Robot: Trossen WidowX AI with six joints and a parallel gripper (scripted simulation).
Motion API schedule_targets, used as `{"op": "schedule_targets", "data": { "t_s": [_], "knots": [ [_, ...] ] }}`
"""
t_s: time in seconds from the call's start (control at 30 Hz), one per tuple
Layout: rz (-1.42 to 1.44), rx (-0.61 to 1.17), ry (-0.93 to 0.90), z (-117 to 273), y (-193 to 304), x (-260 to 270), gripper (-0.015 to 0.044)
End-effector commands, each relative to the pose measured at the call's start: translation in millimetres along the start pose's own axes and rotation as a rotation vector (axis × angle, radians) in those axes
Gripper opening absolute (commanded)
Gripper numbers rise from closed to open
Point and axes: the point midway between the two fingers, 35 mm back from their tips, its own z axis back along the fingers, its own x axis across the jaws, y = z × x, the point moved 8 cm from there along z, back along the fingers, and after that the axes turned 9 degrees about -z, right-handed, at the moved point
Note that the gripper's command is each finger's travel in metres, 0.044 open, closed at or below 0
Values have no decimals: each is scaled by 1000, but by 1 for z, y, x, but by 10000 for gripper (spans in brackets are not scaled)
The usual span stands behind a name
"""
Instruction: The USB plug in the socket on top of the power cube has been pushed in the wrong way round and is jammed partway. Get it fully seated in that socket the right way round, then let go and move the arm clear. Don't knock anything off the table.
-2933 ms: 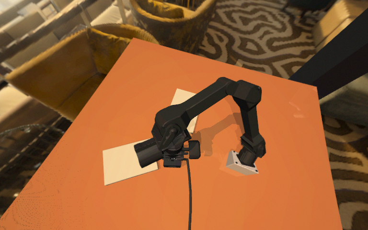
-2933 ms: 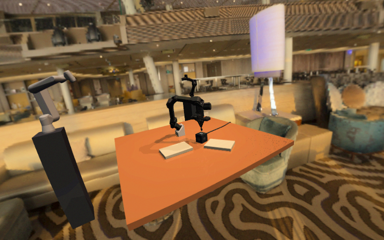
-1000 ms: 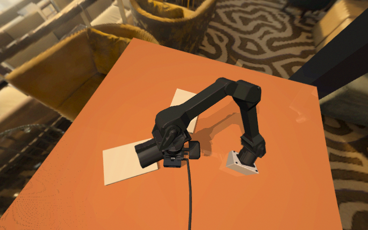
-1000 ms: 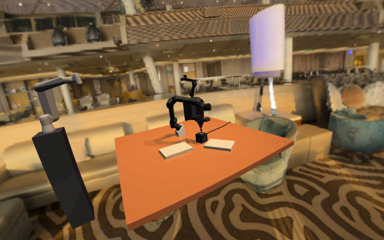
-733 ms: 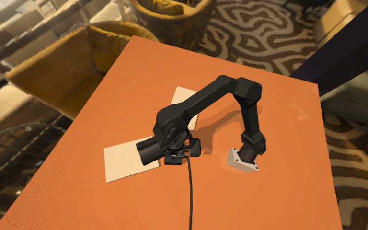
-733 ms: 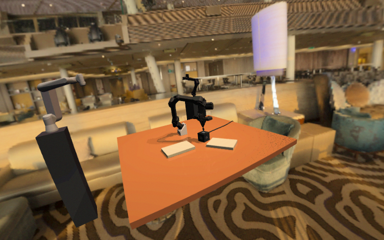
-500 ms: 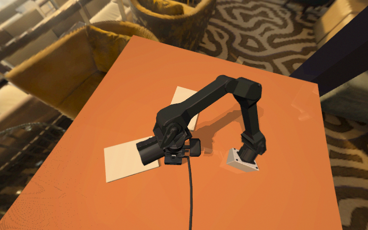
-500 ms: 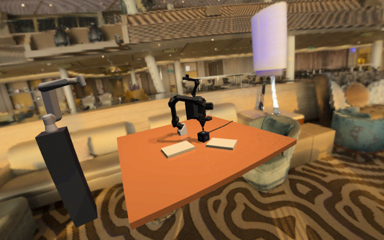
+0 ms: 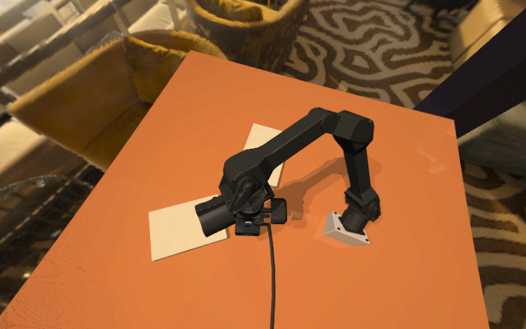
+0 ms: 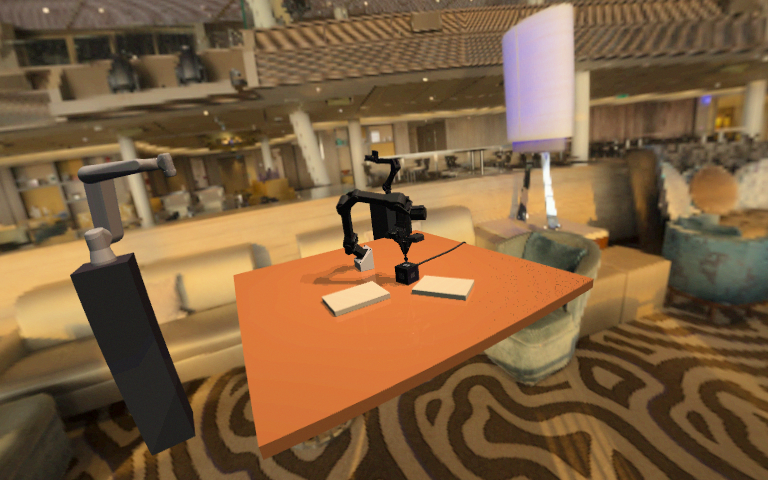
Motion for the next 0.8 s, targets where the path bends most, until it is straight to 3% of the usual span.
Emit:
{"op": "schedule_targets", "data": {
  "t_s": [0.0,0.77],
  "knots": [
    [-7,-5,0,-2,0,0,0],
    [-19,-15,0,-4,-1,0,0]
  ]
}}
